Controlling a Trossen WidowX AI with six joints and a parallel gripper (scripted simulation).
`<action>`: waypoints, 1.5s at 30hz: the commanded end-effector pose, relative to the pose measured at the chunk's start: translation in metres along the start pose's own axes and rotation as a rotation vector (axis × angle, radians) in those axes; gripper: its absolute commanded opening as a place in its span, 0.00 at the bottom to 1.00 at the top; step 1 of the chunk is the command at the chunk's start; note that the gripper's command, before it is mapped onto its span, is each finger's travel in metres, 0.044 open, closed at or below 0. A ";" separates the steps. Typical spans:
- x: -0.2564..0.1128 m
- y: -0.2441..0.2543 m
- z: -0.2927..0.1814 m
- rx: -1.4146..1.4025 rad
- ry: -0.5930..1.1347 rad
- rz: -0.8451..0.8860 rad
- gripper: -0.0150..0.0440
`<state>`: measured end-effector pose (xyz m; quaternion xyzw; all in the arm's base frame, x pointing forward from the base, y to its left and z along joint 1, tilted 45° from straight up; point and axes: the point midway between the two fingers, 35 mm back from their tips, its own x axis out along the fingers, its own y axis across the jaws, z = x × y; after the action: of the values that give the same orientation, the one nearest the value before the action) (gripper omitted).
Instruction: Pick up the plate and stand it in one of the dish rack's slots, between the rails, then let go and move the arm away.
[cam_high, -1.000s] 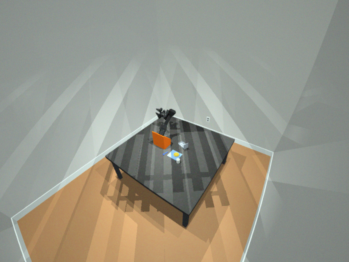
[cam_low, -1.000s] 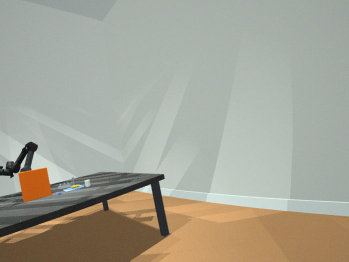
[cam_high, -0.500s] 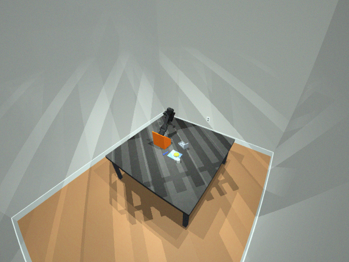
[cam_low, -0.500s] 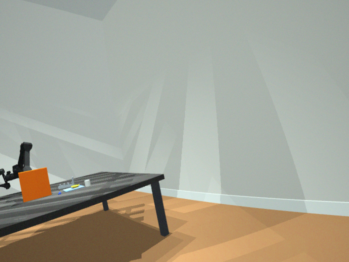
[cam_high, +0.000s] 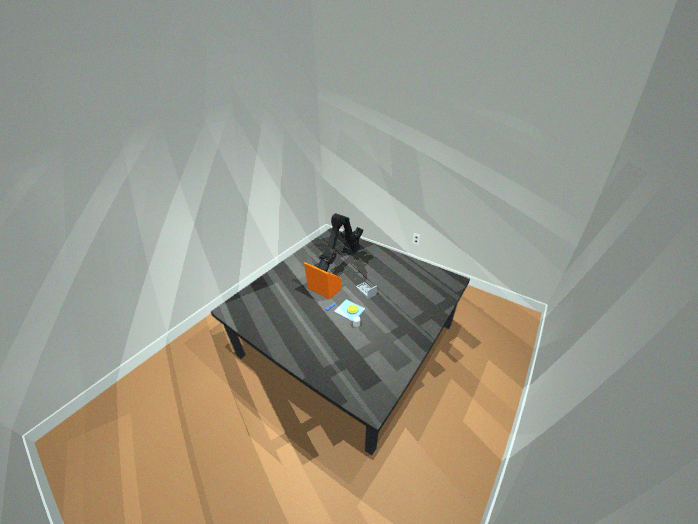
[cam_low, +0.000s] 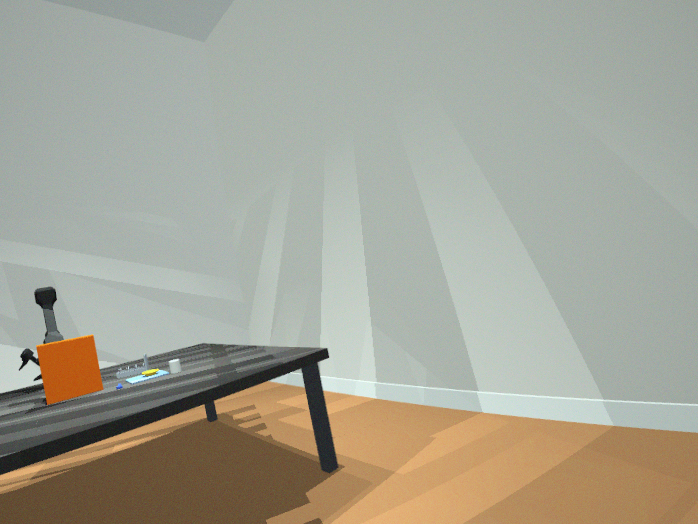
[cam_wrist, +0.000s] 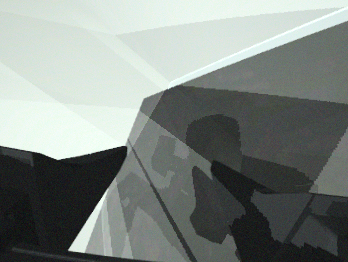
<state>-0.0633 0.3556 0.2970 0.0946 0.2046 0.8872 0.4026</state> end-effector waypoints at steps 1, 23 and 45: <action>-0.015 -0.036 0.015 -0.021 -0.025 -0.120 0.93; -0.153 -0.180 0.057 0.049 -0.132 -0.681 0.93; -0.311 -0.253 0.007 0.317 -0.151 -1.099 0.93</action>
<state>0.2956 0.2879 0.2036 0.1044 0.3096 0.5222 0.7877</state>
